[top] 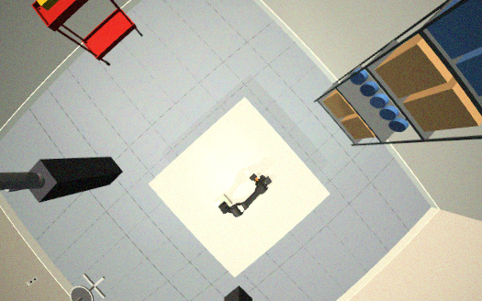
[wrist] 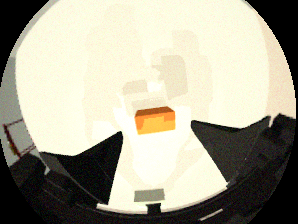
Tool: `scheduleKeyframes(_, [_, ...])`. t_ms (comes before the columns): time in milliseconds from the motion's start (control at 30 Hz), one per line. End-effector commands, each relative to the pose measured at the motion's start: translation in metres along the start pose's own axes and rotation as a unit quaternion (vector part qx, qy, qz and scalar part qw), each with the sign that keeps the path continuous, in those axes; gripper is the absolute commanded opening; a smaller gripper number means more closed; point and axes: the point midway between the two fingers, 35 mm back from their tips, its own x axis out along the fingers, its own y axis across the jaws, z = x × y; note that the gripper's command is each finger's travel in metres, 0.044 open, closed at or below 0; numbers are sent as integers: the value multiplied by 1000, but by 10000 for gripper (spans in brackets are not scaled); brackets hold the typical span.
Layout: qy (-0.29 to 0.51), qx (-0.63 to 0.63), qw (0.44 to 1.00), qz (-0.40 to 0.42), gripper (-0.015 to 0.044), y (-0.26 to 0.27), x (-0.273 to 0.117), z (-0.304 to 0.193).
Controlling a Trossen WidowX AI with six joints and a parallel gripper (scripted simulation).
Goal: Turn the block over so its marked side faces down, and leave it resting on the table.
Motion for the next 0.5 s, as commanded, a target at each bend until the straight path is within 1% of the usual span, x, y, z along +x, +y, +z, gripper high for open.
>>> scheduleKeyframes(0, [5, 3, 1000, -2, 440, 0, 7, -2])
scheduleKeyframes(467, [5, 3, 1000, -2, 440, 0, 30, -2])
